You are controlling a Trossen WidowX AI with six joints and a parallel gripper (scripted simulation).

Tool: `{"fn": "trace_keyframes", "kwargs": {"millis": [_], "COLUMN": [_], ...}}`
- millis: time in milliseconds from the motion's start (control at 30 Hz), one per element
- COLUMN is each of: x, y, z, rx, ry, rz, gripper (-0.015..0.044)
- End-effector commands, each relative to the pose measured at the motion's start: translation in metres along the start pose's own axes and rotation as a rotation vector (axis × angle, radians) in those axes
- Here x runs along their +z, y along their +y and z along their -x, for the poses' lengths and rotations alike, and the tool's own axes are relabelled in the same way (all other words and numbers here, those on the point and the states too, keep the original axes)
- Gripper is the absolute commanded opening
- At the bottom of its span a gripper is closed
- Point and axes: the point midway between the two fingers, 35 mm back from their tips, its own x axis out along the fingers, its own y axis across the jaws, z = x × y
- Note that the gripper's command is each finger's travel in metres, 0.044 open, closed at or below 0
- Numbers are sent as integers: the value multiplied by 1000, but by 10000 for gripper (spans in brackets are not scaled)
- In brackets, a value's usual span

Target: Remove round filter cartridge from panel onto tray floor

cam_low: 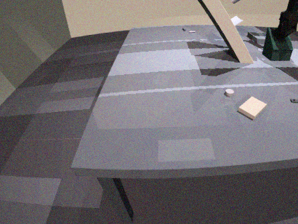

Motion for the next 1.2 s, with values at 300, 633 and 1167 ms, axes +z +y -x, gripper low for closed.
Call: {"fn": "trace_keyframes", "kwargs": {"millis": [300, 633, 1167], "x": [-27, -28, -133], "y": [-105, -110, -188], "z": [-1, -1, -33], "rx": [-293, -308, -497], "ry": [-39, -44, -51], "rz": [-549, -577, -896], "gripper": [0, 0, 0]}}
